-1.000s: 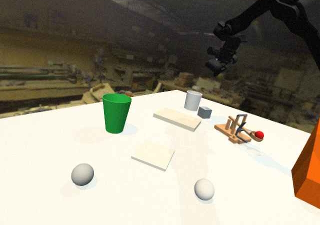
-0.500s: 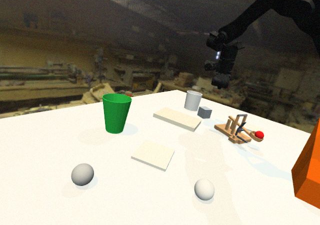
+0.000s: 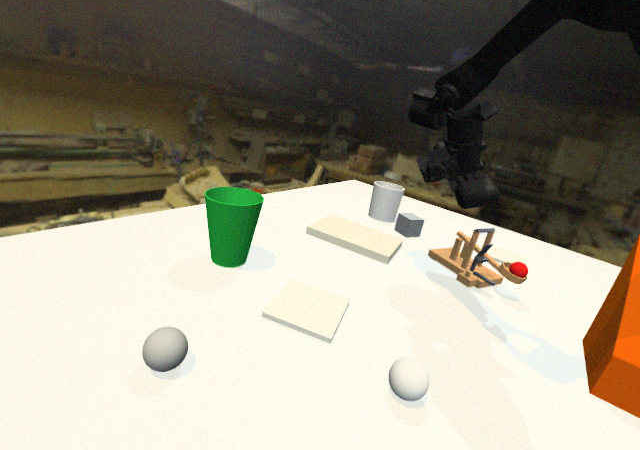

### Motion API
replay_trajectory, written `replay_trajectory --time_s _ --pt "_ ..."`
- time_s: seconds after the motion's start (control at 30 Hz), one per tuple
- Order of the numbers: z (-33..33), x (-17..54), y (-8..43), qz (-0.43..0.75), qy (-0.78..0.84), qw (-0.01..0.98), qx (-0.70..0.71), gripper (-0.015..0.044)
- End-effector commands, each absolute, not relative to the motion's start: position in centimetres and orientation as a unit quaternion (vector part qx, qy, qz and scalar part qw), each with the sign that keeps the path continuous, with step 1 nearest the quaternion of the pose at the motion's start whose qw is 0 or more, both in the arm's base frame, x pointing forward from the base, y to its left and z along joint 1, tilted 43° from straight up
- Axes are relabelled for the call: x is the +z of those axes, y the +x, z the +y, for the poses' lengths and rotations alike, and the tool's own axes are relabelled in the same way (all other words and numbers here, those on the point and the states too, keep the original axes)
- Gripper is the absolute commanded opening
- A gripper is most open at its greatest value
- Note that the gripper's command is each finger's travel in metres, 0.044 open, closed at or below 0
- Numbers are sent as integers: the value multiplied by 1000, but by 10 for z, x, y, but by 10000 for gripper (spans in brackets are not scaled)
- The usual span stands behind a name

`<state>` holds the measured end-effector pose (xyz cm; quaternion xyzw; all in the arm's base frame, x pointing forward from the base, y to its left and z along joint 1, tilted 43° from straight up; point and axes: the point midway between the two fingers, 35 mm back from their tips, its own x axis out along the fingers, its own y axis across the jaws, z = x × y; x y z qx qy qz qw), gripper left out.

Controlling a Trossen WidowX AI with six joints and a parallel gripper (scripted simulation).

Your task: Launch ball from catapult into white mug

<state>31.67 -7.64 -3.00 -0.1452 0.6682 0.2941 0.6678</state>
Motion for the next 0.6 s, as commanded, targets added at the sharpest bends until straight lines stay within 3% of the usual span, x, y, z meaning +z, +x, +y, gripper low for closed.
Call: replay_trajectory --time_s 0.0,0.57 --pt "-63 -27 296 670 -189 637 331 0" --pt "-26 -18 214 649 -337 496 468 0"
